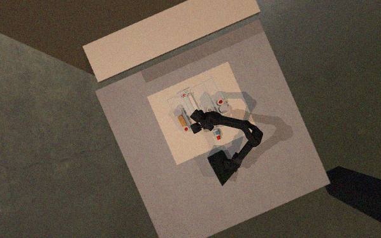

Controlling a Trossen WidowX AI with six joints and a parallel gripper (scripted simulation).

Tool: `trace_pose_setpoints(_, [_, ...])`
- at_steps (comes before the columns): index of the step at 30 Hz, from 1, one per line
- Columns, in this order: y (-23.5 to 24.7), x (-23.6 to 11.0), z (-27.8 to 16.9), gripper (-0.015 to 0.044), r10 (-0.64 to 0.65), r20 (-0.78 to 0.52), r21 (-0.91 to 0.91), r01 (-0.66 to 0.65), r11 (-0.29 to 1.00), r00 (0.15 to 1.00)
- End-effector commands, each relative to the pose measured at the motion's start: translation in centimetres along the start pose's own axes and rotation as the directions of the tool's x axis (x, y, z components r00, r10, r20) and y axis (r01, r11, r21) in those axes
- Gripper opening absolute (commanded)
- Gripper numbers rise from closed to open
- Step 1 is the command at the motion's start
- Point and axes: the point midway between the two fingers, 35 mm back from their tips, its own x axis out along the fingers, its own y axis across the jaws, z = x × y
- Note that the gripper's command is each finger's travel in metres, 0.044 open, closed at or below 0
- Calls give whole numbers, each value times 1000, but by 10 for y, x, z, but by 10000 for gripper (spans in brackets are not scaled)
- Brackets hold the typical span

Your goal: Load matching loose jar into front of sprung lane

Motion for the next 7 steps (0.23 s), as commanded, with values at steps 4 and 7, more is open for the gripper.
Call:
trace_pose_setpoints(4, [2, -2, -23, 281, 4, 1, 2, -4, 1000, 1000])
trace_pose_setpoints(7, [2, -2, -33, 281, 4, 0, 1, -4, 1000, 1000])
